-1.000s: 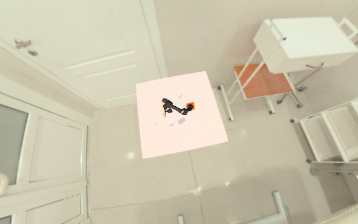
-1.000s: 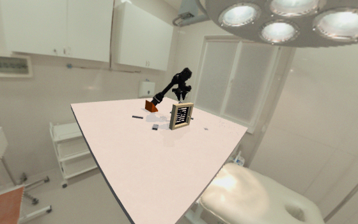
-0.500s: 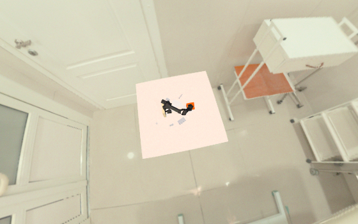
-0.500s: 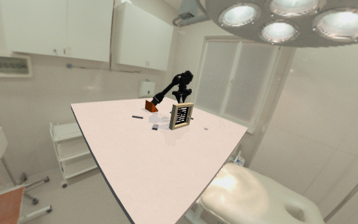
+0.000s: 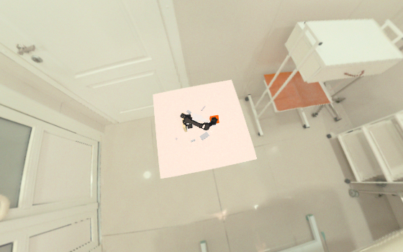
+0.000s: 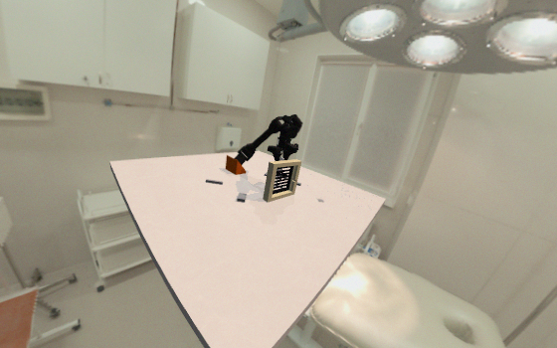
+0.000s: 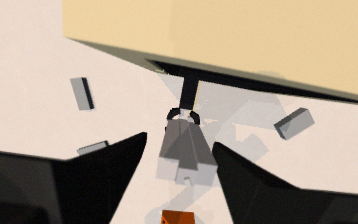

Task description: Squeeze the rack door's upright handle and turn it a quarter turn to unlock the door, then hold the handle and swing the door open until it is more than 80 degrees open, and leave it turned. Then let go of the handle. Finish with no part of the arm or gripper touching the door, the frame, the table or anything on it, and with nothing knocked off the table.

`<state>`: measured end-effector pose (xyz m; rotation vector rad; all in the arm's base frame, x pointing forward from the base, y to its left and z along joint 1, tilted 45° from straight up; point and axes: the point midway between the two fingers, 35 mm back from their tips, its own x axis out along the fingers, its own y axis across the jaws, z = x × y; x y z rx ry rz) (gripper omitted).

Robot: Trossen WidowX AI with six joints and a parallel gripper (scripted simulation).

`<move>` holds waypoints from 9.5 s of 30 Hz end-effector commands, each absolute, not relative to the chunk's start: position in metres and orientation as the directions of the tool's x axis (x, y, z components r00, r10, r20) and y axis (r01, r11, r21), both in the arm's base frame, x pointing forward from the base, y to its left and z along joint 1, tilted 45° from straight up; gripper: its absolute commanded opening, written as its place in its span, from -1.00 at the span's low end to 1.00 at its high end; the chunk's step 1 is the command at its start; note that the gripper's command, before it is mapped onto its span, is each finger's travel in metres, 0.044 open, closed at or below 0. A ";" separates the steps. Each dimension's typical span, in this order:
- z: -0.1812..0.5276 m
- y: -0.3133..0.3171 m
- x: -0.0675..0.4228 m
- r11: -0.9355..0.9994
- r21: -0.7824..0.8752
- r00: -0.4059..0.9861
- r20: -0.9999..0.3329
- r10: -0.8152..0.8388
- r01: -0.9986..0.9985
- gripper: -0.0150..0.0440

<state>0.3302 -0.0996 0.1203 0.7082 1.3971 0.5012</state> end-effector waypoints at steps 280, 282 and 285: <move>0.033 -0.162 0.239 0.621 0.653 0.084 -0.716 0.693 0.434 -0.45; 0.029 -0.165 0.238 0.634 0.661 0.084 -0.716 0.693 0.401 -0.45; 0.025 -0.170 0.237 0.651 0.671 0.084 -0.716 0.693 0.354 -0.45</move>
